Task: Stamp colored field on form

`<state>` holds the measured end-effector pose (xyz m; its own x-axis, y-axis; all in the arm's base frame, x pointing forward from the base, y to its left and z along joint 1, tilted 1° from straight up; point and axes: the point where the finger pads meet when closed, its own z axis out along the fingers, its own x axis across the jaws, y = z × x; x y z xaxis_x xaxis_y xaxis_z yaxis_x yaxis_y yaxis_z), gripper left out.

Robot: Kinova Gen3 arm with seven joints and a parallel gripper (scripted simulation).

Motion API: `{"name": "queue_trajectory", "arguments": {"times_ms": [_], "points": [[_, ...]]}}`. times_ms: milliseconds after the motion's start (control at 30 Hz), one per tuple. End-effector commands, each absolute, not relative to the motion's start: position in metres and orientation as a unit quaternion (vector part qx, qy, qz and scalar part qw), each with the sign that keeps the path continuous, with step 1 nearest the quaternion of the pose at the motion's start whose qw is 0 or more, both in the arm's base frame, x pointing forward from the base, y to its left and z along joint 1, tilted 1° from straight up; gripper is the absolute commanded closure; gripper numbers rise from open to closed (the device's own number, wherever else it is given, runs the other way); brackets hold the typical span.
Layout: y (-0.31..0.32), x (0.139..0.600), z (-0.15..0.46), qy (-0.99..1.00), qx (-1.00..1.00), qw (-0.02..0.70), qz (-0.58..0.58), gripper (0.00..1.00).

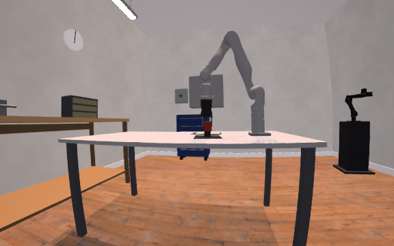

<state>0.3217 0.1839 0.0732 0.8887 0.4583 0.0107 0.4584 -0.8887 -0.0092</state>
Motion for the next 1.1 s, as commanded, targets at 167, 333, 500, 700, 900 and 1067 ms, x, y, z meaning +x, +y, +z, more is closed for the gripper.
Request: {"name": "queue_trajectory", "arguments": {"times_ms": [167,333,500,700,900,1067], "points": [[0.1839,0.3221,0.072,-0.236,-0.972,0.006,-0.004,0.0],[0.1839,0.3221,0.071,-0.236,-0.972,0.006,-0.004,0.0],[0.1839,0.3221,0.0704,-0.236,-0.972,0.006,-0.004,0.0],[0.1839,0.3221,0.0693,-0.236,-0.972,0.006,-0.004,0.0],[0.184,0.3221,0.0682,-0.236,-0.972,0.006,-0.004,0.0],[0.184,0.3221,0.0676,-0.236,-0.972,0.006,-0.004,0.0]]}}
